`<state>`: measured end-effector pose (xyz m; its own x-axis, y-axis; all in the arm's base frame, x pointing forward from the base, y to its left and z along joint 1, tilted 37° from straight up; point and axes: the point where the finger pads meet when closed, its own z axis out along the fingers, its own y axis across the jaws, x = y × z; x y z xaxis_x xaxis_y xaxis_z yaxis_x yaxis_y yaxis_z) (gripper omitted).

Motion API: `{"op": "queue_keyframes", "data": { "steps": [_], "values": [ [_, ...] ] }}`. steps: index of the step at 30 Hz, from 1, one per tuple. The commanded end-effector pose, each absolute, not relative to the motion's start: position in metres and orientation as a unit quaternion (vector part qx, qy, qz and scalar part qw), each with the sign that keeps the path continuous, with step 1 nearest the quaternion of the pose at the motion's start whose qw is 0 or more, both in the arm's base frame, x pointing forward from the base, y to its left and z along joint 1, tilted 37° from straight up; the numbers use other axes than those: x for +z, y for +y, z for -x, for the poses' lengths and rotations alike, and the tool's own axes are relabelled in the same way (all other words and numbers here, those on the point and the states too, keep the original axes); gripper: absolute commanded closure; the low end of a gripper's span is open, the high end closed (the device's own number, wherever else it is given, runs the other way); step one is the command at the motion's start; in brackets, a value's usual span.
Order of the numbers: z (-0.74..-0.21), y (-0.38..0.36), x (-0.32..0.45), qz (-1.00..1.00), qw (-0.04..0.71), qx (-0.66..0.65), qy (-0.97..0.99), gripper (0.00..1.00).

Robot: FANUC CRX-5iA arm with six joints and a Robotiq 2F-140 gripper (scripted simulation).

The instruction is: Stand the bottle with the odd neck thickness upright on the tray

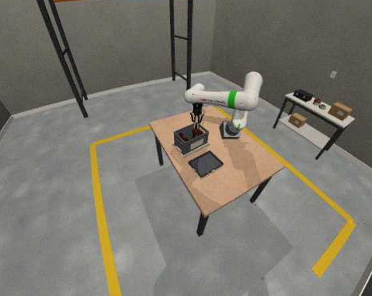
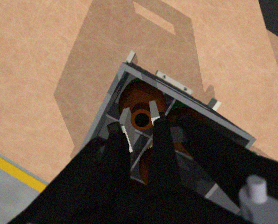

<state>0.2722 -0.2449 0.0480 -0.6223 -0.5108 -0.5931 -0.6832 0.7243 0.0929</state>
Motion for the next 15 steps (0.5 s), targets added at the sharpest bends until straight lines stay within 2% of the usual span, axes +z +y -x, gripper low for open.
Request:
{"op": "queue_keyframes", "data": {
  "steps": [1,15],
  "values": [
    [-0.272,-0.246,0.050,0.337,0.275,0.156,0.887,0.90],
    [-0.267,-0.254,0.062,0.337,0.275,0.156,0.887,0.90]
  ]
}}
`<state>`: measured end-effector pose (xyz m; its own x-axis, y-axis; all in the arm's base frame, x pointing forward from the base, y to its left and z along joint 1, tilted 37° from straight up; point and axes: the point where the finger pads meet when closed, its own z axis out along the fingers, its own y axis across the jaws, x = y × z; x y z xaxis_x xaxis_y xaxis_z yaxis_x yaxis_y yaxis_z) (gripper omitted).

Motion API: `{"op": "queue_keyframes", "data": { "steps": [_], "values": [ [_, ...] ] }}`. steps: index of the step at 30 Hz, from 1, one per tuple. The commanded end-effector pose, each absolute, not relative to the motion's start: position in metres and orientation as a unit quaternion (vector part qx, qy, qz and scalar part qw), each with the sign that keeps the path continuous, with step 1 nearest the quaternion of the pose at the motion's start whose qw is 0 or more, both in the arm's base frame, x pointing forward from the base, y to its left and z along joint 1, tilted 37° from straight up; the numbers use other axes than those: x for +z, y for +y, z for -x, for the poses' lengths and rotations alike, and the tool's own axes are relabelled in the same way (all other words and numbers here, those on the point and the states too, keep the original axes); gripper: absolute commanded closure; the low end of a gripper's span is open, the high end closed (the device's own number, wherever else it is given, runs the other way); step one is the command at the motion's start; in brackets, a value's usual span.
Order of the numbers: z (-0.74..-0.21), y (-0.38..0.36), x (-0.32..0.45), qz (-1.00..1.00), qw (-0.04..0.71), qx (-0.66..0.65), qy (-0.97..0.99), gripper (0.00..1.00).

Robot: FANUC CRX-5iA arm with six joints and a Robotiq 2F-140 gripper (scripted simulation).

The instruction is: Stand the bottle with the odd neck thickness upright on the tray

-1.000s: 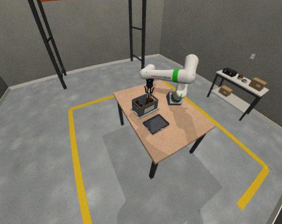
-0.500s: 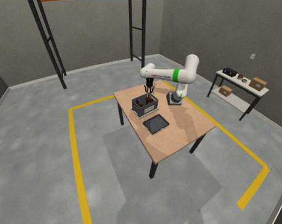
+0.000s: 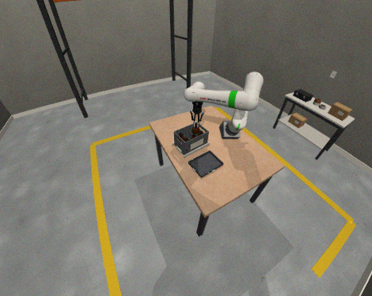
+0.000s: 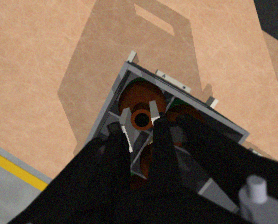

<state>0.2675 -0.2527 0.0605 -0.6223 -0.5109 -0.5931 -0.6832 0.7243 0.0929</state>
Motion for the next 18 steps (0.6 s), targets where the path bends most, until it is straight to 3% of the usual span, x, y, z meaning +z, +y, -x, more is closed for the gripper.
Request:
{"op": "queue_keyframes", "data": {
  "steps": [1,18],
  "values": [
    [-0.2666,-0.2546,0.0630,0.337,0.275,0.156,0.887,0.90],
    [-0.2641,-0.2586,0.0694,0.337,0.275,0.156,0.887,0.90]
  ]
}}
